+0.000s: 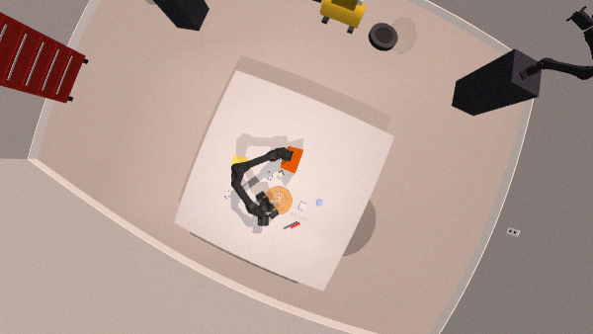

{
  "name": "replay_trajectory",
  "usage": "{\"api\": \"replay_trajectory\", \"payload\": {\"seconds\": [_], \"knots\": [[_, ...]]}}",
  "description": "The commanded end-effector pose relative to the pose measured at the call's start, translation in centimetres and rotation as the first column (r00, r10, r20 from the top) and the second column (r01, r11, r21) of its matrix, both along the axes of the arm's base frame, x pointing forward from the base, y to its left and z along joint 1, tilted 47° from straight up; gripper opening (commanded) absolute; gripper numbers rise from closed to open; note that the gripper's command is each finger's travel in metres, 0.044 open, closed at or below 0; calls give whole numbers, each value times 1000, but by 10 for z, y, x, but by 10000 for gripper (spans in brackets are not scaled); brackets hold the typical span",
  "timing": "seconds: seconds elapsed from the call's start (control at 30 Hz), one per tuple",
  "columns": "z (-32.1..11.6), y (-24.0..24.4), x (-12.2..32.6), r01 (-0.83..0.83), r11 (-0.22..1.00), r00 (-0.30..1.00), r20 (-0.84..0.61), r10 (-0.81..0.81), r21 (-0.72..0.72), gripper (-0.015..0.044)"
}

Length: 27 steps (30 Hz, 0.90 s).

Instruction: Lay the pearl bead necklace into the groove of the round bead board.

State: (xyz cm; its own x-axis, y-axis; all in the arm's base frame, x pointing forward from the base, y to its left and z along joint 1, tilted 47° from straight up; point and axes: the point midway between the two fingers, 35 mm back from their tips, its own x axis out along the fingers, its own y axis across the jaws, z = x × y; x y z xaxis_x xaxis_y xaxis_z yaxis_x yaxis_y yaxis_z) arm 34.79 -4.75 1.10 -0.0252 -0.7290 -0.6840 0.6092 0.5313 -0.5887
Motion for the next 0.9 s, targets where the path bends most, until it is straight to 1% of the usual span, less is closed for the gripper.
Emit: {"api": "replay_trajectory", "payload": {"seconds": [0.0,0.7,0.87], "knots": [[-1,-1,0,-2,1000,1000,1,2,0,120],[-20,-24,-3,4,1000,1000,-4,-4,-7,120],[-17,-20,0,2,1000,1000,5,-2,-3,87]]}}
